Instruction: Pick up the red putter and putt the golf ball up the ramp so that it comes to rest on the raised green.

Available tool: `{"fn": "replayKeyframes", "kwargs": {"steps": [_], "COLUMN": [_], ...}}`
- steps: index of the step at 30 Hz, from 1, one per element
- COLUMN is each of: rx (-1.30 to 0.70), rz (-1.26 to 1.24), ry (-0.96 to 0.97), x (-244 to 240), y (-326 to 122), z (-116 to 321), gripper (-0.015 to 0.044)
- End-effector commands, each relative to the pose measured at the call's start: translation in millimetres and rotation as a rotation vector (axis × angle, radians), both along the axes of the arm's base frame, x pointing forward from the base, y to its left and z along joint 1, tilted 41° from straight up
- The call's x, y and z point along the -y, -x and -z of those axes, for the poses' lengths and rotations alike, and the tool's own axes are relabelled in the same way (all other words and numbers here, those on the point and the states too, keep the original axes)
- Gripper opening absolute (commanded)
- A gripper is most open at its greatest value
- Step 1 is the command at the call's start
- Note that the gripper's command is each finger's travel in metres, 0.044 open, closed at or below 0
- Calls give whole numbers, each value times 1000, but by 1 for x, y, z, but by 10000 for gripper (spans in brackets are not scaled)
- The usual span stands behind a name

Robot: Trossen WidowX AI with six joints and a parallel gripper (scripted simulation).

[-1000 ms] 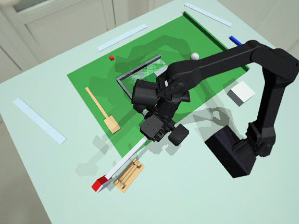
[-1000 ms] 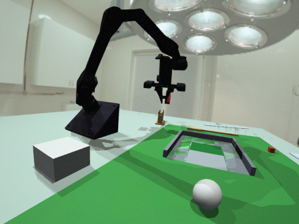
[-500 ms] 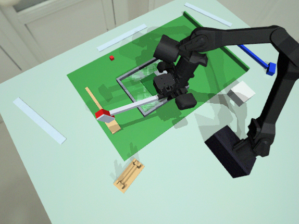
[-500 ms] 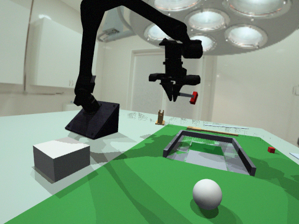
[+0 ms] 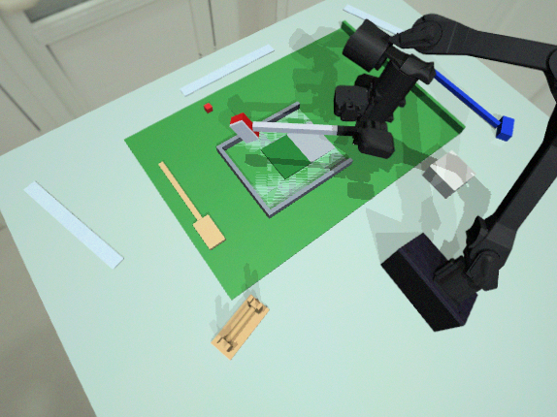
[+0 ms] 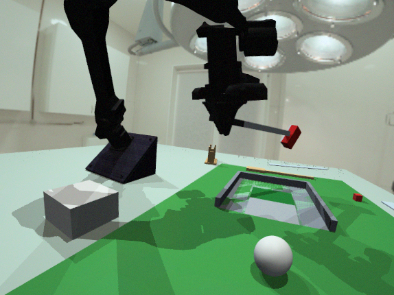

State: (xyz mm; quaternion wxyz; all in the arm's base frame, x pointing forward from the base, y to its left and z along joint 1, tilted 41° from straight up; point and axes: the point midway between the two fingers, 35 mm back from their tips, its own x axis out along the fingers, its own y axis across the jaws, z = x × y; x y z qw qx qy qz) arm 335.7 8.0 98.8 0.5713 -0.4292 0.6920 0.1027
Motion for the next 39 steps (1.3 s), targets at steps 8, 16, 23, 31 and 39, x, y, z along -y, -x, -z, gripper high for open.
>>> {"fn": "replayKeyframes", "kwargs": {"steps": [8,16,23,31,39], "rx": [187,311,417,440,440], "rz": [298,509,693,732,732], "ry": [69,135,202,218,218], "x": [76,125,160,166,181], "y": [21,54,93,103,103], "z": [-66,-109,-144,-151,-134], "gripper": [0,0,0,0,0]}}
